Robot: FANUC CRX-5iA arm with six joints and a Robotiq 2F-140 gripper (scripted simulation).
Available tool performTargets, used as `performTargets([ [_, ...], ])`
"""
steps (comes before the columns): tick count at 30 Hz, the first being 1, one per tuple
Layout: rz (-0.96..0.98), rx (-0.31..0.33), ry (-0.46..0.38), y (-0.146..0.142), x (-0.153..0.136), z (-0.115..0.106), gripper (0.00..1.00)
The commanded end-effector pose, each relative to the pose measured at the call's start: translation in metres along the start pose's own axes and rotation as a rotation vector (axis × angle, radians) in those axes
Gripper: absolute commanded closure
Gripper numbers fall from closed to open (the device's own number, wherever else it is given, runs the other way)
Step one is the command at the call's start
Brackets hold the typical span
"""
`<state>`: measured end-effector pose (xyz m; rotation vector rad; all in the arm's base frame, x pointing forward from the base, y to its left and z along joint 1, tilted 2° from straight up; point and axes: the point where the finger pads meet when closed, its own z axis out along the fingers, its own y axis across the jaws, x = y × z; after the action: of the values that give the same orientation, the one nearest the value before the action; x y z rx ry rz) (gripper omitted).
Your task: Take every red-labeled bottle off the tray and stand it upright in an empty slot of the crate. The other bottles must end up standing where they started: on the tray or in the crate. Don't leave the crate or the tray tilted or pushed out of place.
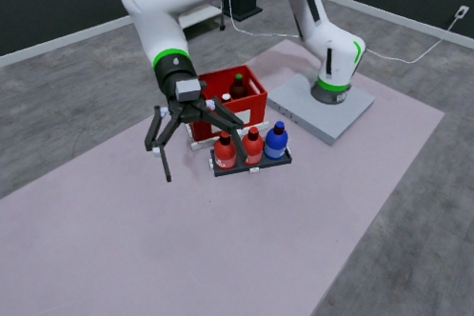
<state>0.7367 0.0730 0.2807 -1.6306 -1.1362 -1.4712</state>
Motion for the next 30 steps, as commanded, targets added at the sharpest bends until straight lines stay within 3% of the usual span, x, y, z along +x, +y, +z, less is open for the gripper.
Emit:
performTargets([
  [1,-0.002,0.000,0.001,0.000,0.001,0.000,0.00],
  [19,-0.004,0.002,-0.004,0.000,0.001,-0.002,0.00],
  [21,-0.016,0.016,-0.033,-0.004,-0.002,-0.011,0.00],
  [24,-0.059,0.064,-0.143,-0.018,-0.012,-0.047,0.00],
  [30,-0.121,0.135,-0.285,-0.038,-0.025,-0.094,0.00],
])
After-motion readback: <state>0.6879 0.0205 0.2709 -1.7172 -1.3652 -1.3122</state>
